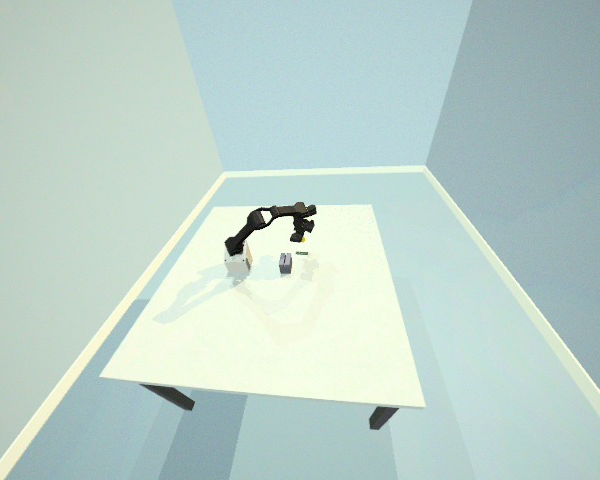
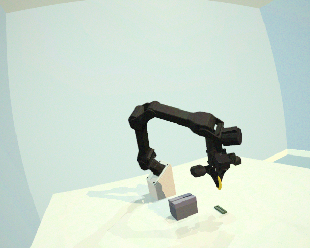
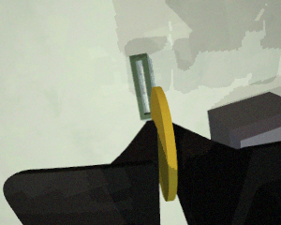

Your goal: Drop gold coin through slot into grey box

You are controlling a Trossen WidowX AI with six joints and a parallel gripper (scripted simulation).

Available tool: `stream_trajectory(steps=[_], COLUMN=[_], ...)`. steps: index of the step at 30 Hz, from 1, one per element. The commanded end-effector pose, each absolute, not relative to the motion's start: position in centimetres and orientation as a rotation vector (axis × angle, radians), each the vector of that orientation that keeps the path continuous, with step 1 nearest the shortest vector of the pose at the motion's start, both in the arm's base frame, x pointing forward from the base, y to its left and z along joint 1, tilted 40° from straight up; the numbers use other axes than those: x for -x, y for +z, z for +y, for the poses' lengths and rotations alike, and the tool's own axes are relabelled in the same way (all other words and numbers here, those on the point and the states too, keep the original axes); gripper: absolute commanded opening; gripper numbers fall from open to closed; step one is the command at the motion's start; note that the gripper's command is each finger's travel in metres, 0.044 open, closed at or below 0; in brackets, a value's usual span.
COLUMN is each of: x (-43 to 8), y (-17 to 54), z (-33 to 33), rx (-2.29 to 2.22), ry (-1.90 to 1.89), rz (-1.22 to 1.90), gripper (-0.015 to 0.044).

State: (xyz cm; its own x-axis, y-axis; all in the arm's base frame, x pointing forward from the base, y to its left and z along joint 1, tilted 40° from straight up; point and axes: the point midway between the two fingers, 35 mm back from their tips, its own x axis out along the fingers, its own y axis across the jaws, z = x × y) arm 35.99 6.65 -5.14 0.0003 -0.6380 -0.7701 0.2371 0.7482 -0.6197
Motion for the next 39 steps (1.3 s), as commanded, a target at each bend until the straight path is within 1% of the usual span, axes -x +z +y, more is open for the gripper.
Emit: stream_trajectory(steps=[1, 23, 39], x=[-35.92, -35.88, -35.86], y=[-5.03, -4.78, -4.63], z=[6.73, 6.46, 6.29], rx=[0.263, -0.332, -0.72], ry=[-0.785, -1.24, -1.48], rz=[1.371, 0.984, 0.661], gripper=[0.0, 0.0, 0.0])
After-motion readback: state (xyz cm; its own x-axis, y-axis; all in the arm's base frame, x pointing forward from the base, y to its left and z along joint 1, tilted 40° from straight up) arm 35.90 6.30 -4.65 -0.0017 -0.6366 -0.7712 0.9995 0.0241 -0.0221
